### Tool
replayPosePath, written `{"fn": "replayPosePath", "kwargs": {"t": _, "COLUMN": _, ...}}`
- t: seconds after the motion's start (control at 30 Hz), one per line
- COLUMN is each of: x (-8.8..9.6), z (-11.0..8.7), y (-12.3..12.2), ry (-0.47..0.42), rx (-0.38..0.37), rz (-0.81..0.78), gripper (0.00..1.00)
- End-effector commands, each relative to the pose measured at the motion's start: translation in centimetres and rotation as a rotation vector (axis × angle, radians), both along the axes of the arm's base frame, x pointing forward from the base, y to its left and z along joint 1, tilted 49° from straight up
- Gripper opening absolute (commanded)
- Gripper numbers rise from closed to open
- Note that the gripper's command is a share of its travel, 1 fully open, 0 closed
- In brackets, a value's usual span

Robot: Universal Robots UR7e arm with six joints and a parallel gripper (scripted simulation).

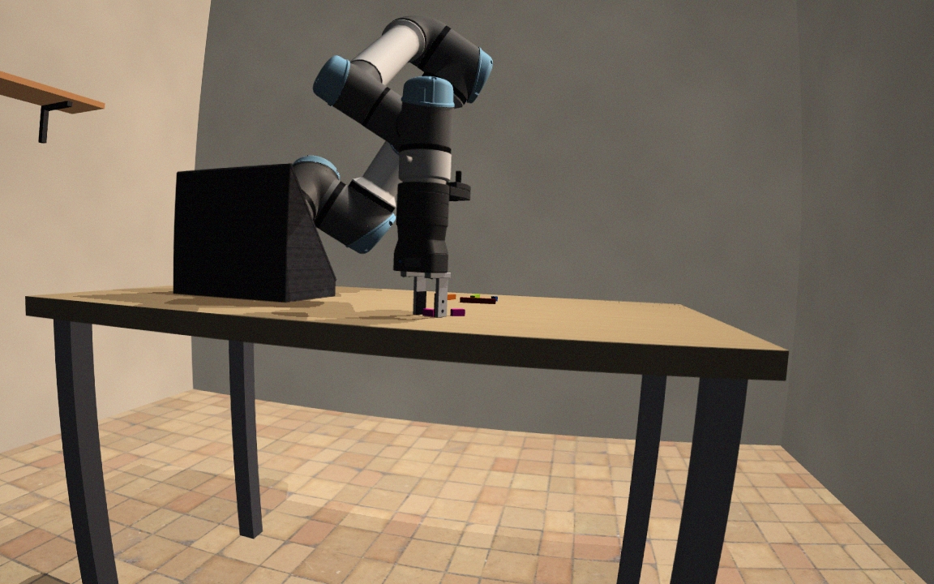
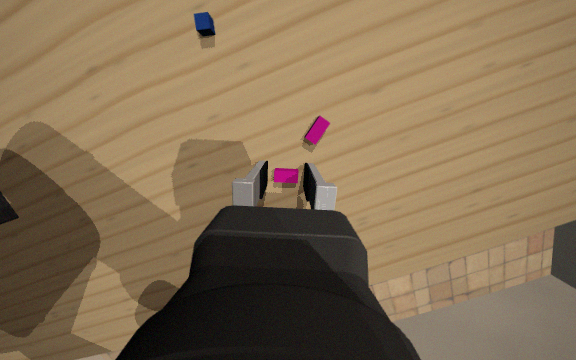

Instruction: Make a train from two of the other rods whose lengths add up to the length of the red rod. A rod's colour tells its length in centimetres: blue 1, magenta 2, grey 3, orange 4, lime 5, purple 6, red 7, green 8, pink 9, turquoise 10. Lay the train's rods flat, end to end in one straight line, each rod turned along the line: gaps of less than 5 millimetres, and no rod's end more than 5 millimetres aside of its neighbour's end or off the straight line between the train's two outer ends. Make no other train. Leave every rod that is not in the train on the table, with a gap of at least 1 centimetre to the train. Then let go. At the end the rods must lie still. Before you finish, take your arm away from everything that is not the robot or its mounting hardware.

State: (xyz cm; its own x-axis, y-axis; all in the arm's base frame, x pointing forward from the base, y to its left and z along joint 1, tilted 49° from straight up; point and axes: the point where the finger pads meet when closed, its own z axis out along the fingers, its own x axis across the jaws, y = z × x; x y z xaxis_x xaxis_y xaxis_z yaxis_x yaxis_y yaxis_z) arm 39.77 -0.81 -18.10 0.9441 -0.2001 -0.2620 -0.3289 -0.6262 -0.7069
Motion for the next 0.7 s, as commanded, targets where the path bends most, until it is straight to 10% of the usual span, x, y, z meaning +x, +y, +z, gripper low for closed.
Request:
{"fn": "replayPosePath", "kwargs": {"t": 0.0, "x": 0.03, "z": 0.01, "y": -0.06, "ry": -0.001, "rx": -0.001, "rz": -0.001, "gripper": 0.7}}
{"fn": "replayPosePath", "kwargs": {"t": 0.5, "x": 0.03, "z": 0.01, "y": -0.06, "ry": -0.001, "rx": -0.001, "rz": -0.001, "gripper": 0.7}}
{"fn": "replayPosePath", "kwargs": {"t": 0.53, "x": 0.03, "z": 0.01, "y": -0.06, "ry": -0.001, "rx": -0.001, "rz": -0.001, "gripper": 0.4}}
{"fn": "replayPosePath", "kwargs": {"t": 0.67, "x": 0.03, "z": 0.01, "y": -0.06, "ry": -0.001, "rx": -0.001, "rz": -0.001, "gripper": 0.4}}
